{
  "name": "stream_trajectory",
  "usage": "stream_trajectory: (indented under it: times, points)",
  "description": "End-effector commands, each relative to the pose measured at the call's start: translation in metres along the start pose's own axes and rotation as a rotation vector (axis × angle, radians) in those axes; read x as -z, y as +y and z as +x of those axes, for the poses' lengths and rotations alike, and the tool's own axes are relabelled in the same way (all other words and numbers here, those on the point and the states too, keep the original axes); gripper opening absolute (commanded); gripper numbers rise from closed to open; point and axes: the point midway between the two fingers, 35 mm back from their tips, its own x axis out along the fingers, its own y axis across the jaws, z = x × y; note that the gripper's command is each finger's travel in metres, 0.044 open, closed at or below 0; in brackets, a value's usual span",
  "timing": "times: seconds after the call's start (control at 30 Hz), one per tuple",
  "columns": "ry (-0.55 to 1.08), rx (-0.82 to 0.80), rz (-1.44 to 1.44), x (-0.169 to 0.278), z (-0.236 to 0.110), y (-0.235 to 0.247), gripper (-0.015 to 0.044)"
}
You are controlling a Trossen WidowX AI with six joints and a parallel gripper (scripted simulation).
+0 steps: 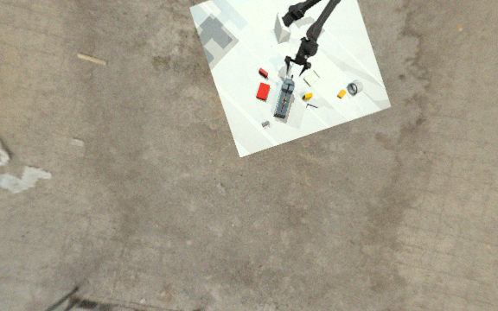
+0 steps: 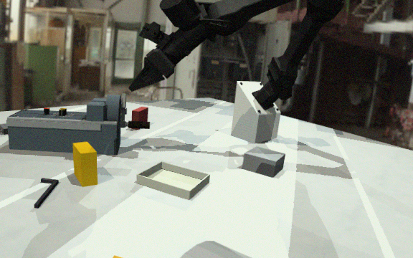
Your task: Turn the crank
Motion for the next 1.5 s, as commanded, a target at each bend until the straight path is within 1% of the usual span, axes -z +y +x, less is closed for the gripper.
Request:
stream_trajectory:
  times: [0.0, 0.07, 0.17, 0.67, 1.07, 1.17, 1.33, 1.47]
  points:
    - [-0.013, -0.011, -0.007, -0.028, -0.033, 0.002, 0.0440]
    - [-0.013, -0.011, -0.006, -0.032, -0.039, 0.002, 0.0440]
    - [-0.004, -0.023, -0.022, -0.038, -0.035, 0.002, 0.0440]
    - [0.055, -0.148, -0.178, -0.094, 0.009, -0.007, 0.0440]
    - [0.077, -0.266, -0.284, -0.128, 0.047, -0.025, 0.0440]
    - [0.077, -0.267, -0.284, -0.124, 0.052, -0.025, 0.0440]
    - [0.078, -0.273, -0.288, -0.095, 0.085, -0.025, 0.0440]
    - [0.078, -0.274, -0.288, -0.091, 0.089, -0.025, 0.0440]
